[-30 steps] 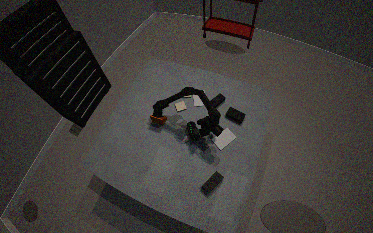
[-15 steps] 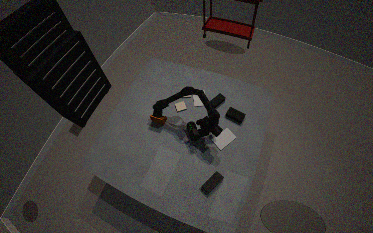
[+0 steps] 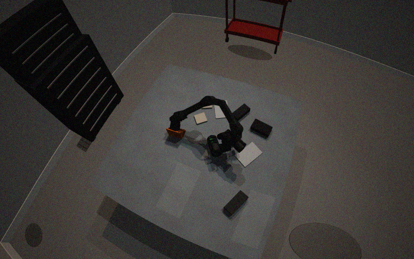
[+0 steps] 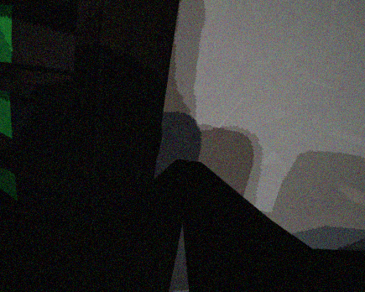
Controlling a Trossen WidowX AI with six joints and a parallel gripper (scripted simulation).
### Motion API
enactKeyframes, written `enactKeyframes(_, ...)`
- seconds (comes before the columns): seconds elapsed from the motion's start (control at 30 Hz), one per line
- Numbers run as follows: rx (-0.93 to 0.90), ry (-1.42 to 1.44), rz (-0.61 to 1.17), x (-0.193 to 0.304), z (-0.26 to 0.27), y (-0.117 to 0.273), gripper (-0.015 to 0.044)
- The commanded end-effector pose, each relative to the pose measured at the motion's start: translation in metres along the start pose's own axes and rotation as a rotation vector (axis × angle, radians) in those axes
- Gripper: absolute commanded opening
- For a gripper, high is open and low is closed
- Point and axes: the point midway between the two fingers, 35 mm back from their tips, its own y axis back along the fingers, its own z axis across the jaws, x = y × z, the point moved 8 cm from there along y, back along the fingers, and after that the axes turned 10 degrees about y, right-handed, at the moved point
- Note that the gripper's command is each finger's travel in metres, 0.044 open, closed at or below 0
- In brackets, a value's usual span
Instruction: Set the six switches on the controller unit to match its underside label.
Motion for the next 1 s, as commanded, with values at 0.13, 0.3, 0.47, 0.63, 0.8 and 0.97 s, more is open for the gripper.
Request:
enactKeyframes(0.13, -0.002, 0.003, -0.003, -0.001, 0.004, -0.002, 0.0)
enactKeyframes(0.3, -0.002, 0.003, -0.003, -0.001, 0.008, -0.003, 0.0)
enactKeyframes(0.47, -0.003, 0.003, -0.003, -0.002, 0.014, -0.005, 0.0)
enactKeyframes(0.63, -0.003, 0.002, -0.003, -0.002, 0.019, -0.007, 0.0)
enactKeyframes(0.8, -0.003, 0.002, -0.003, -0.003, 0.024, -0.008, 0.0)
enactKeyframes(0.97, -0.003, 0.002, -0.003, -0.003, 0.029, -0.01, 0.0)
